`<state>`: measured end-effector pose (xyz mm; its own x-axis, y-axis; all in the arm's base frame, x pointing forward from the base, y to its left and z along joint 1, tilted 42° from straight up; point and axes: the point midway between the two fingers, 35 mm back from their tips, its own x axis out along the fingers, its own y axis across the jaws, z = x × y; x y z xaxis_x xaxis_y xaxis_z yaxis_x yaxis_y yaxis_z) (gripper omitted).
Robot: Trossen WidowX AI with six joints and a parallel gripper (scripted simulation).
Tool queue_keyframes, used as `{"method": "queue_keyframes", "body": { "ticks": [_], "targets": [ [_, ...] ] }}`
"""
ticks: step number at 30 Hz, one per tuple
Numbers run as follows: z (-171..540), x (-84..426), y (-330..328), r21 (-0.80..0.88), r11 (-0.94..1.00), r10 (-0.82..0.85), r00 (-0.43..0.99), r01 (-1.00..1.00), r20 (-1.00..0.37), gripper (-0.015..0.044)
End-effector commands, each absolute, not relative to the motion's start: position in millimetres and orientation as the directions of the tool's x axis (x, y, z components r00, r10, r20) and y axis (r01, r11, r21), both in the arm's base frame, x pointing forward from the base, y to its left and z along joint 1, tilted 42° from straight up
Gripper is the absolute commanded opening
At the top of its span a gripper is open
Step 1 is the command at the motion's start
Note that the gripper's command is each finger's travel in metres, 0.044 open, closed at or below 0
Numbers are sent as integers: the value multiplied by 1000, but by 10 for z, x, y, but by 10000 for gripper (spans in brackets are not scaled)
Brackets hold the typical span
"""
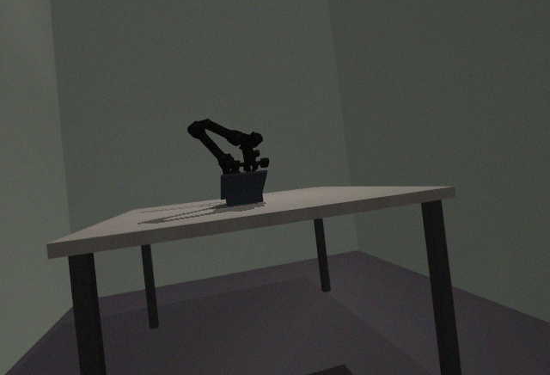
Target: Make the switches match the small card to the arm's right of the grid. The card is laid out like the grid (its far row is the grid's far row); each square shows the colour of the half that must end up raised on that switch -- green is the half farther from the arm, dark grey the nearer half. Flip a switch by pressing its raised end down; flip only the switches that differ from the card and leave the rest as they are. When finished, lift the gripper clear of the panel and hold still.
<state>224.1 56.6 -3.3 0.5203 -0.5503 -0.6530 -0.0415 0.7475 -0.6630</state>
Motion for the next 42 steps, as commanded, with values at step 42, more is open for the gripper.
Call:
{"method": "queue_keyframes", "body": {
  "ticks": [42],
  "targets": [
    [-159, 2315, 49, -664, 748, -538, 558, -29, -631, 0]
  ]
}}
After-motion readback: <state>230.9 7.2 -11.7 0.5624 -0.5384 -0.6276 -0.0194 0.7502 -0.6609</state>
